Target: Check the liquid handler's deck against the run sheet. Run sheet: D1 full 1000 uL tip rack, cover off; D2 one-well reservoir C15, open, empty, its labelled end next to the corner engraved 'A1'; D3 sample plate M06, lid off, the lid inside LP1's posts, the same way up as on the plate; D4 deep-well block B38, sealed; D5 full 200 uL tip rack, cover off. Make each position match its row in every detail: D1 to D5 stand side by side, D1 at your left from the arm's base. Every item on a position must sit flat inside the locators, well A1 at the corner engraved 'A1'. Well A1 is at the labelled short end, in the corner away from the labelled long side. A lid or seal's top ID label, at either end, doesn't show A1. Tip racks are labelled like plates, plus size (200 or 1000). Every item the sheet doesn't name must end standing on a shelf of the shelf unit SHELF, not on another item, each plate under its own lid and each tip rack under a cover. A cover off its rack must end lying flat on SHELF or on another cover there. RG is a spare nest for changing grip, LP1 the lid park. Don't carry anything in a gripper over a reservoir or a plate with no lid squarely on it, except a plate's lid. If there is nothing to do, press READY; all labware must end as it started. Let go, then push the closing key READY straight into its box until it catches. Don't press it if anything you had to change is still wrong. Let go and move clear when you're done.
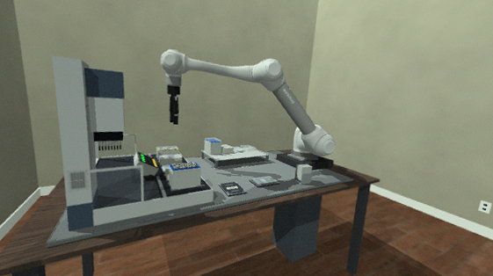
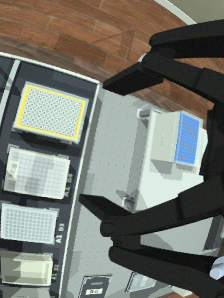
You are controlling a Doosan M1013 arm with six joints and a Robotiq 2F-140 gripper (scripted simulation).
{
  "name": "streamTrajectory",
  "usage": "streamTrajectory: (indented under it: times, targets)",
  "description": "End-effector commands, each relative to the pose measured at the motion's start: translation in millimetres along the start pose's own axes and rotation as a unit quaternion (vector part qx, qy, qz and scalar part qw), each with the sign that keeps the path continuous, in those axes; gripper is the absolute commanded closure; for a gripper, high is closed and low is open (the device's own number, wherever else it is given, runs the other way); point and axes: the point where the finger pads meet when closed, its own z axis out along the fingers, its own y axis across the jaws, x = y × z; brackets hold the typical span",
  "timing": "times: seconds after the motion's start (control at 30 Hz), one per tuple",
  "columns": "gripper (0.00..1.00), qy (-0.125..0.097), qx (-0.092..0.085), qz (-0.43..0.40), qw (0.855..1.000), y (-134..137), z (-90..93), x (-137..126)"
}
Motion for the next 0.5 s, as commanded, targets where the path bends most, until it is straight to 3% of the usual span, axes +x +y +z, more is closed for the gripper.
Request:
streamTrajectory:
  times: [0.0,0.47]
  targets:
    - [0.21,0.001,0.000,0.000,1.000,12,-1.8,9]
    - [0.21,0.001,0.000,0.000,1.000,49,1.5,33]
